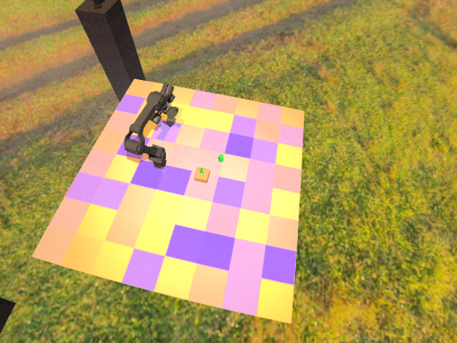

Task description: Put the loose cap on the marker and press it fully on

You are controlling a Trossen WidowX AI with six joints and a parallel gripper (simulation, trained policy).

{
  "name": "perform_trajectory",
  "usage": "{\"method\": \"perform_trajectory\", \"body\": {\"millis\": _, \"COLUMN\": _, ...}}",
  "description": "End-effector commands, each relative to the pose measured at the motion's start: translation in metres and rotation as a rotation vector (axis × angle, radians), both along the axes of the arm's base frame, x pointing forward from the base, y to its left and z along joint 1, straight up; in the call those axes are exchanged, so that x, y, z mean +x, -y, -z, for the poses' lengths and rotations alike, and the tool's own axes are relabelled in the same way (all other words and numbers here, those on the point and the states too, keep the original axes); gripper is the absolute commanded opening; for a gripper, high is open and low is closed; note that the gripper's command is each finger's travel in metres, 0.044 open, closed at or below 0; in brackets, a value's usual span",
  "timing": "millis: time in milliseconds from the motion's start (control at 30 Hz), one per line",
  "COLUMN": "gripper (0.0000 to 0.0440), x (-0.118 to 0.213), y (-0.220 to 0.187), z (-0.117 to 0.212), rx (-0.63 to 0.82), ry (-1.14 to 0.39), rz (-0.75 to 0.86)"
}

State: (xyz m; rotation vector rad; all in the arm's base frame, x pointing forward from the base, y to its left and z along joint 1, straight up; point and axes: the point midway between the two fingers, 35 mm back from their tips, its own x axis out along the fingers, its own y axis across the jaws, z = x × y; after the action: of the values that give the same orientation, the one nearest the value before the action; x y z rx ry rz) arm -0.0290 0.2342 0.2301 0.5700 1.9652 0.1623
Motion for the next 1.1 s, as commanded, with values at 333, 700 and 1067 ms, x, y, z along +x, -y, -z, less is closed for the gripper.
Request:
{"method": "perform_trajectory", "body": {"millis": 333, "gripper": 0.0334, "x": 0.030, "y": -0.017, "z": 0.007, "rx": -0.076, "ry": 0.037, "rz": 0.043}}
{"method": "perform_trajectory", "body": {"millis": 700, "gripper": 0.0335, "x": 0.057, "y": -0.027, "z": 0.013, "rx": -0.129, "ry": 0.055, "rz": 0.079}}
{"method": "perform_trajectory", "body": {"millis": 1067, "gripper": 0.0335, "x": 0.086, "y": -0.035, "z": 0.020, "rx": -0.178, "ry": 0.071, "rz": 0.115}}
